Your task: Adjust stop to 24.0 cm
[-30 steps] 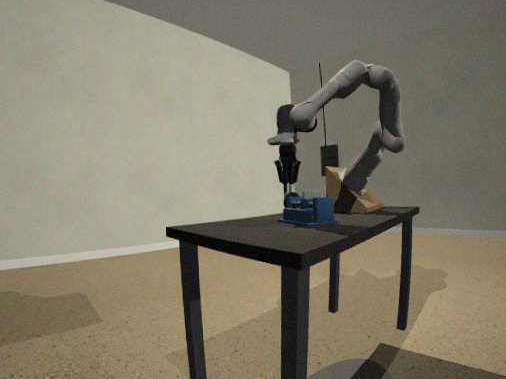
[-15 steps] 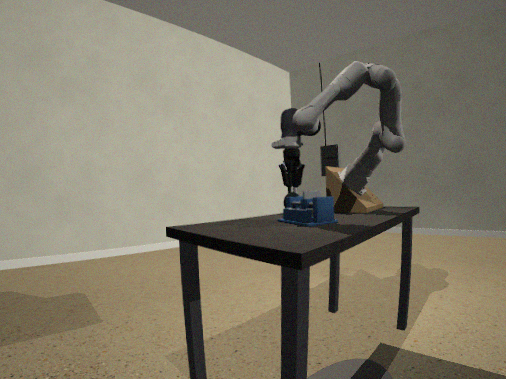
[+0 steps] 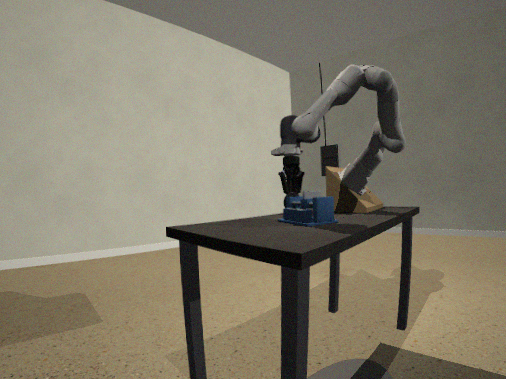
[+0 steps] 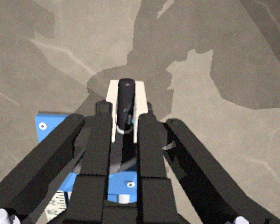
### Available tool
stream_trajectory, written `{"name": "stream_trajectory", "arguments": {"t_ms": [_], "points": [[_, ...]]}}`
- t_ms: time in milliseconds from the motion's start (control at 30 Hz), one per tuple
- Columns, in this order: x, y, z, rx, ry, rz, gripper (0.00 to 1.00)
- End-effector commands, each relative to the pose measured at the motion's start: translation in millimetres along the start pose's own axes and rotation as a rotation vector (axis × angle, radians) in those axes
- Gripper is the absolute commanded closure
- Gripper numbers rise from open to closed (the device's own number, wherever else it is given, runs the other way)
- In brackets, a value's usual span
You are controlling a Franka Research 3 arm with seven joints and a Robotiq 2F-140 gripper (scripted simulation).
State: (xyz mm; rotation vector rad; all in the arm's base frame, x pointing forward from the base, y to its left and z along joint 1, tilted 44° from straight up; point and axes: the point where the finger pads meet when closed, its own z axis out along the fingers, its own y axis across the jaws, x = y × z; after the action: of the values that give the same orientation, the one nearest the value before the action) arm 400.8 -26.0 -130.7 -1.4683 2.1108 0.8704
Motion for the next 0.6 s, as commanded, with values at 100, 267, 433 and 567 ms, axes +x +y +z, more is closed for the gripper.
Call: {"name": "stream_trajectory", "arguments": {"t_ms": [100, 267, 433, 567], "points": [[1, -11, 10.0, 0.006, 0.005, -0.003, 0.96], [1, -16, 11.9, 0.006, 0.005, -0.003, 0.96], [1, -24, 13.3, 0.006, 0.005, -0.003, 0.96], [1, -30, 13.0, 0.006, 0.005, -0.003, 0.96]]}}
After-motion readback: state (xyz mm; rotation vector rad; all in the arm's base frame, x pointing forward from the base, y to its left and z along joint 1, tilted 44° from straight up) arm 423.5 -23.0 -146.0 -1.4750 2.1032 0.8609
